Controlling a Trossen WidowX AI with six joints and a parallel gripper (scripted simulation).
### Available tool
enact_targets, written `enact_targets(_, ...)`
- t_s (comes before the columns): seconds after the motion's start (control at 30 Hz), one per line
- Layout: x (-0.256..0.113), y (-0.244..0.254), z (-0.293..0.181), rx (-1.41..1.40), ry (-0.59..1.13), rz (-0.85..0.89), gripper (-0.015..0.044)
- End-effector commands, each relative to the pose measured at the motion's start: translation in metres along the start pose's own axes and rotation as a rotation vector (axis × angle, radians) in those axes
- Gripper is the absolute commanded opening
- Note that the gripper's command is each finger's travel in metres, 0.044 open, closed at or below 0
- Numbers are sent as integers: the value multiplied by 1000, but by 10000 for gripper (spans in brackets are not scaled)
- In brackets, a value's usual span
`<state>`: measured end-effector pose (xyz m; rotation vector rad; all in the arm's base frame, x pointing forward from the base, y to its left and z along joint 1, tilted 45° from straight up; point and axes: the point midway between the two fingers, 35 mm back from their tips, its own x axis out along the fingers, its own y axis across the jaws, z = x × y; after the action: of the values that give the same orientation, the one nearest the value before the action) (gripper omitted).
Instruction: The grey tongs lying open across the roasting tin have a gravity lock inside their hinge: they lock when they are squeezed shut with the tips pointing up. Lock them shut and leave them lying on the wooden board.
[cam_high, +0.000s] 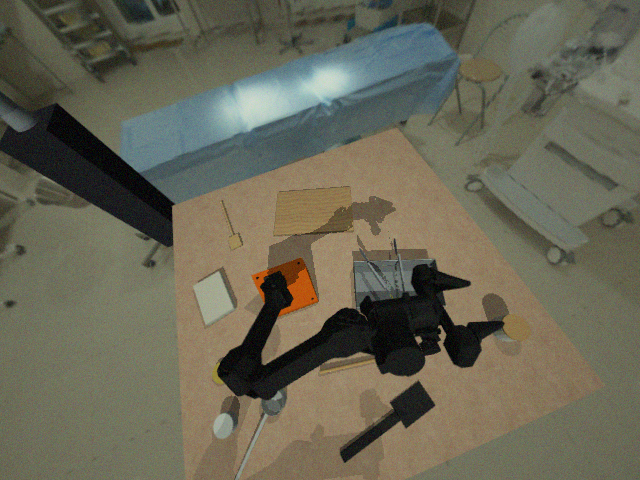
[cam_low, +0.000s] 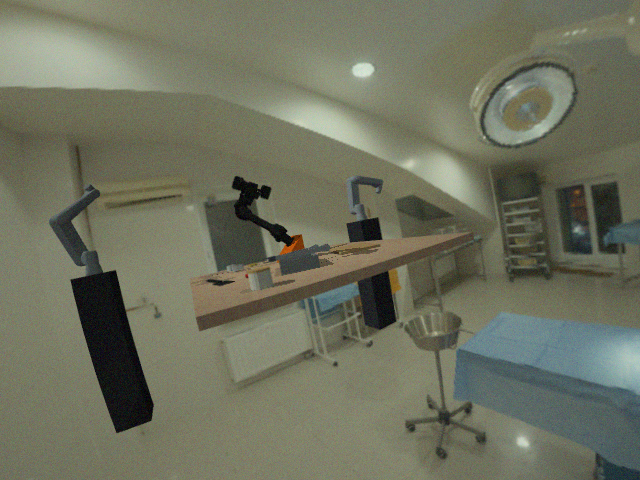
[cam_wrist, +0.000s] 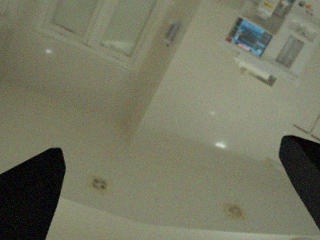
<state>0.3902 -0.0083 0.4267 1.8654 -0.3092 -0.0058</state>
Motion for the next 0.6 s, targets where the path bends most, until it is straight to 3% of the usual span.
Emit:
enact_targets(0.0, 24, -55, 27, -121, -155, -223, 440)
enact_targets(0.23, 28, -152, 93, -400, -439, -685, 440)
enact_targets(0.57, -28, -221, 179, -909, -734, -1393, 440)
